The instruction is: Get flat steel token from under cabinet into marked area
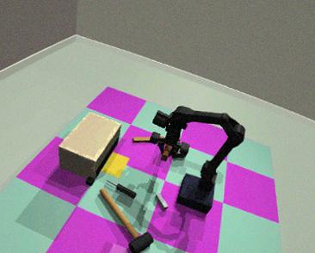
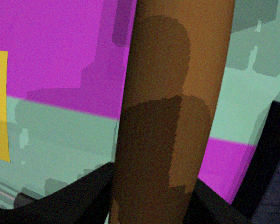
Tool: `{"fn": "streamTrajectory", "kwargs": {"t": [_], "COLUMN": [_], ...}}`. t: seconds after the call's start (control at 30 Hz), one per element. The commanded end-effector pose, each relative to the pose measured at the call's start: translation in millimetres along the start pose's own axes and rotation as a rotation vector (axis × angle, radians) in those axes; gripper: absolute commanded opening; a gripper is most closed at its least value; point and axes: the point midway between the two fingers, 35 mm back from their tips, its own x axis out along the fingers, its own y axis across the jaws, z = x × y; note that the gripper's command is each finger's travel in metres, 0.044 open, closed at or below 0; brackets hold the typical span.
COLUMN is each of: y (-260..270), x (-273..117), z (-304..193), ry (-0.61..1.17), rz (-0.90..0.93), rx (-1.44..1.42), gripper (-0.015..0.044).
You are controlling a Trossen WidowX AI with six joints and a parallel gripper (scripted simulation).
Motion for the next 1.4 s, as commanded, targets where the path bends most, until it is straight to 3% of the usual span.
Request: {"fn": "streamTrajectory", "kwargs": {"t": [0.0,1.37], "y": [-0.2,-0.1], "x": [-0.6,-0.7], "z": [1.2,-0.3], "ry": [-0.010,-0.010], "rz": [-0.001,-0.003], "rx": [-0.043,-0.378], "gripper": [0.0000,0.0000]}}
